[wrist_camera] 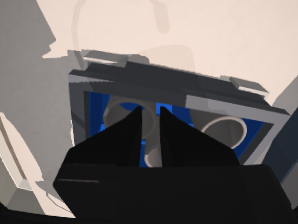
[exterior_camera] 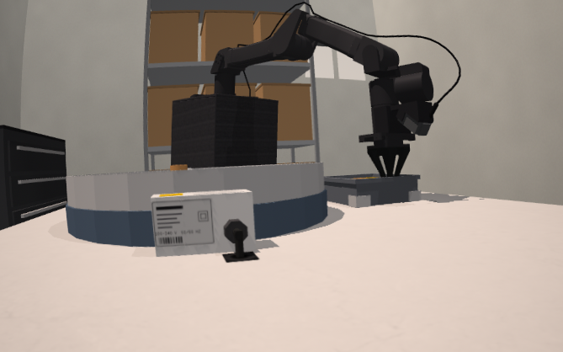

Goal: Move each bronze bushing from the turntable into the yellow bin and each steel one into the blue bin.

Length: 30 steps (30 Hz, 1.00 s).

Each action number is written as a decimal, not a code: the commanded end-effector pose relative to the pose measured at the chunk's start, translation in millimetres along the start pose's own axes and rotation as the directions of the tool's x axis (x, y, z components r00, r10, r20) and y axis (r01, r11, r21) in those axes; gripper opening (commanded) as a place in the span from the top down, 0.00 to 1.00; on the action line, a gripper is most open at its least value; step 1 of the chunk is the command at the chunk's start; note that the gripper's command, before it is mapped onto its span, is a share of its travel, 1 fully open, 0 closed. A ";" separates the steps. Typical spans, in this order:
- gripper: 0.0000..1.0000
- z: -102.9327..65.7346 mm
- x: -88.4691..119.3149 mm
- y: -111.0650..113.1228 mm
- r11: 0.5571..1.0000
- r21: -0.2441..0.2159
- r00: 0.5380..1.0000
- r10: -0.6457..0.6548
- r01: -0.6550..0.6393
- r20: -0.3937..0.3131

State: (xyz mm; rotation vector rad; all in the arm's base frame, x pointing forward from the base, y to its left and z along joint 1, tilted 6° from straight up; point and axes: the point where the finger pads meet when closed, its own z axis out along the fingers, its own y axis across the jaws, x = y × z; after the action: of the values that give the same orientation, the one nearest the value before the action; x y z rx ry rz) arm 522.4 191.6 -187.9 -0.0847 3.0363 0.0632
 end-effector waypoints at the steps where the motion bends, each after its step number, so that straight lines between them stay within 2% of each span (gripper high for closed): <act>1: 0.85 -3.3 -4.4 -4.6 1.000 0.004 1.000 0.003 -0.003 0.011; 18: 0.85 -3.2 -0.4 -5.8 1.000 0.008 1.000 0.003 -0.003 -0.005; 21: 0.85 -18.7 -5.5 -4.3 1.000 0.006 1.000 0.003 -0.003 0.003; 25: 0.85 -19.6 -1.5 -5.5 1.000 0.010 1.000 0.003 -0.003 -0.011; 26: 0.85 -20.6 -7.1 -3.9 1.000 0.003 1.000 0.002 -0.003 0.012; 30: 0.85 -25.6 -6.4 -4.2 1.000 0.003 1.000 0.003 -0.003 0.015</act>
State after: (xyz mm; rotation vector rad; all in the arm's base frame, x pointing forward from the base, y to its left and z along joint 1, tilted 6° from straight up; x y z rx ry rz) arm 516.4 189.5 -179.5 -0.0852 3.0590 0.0522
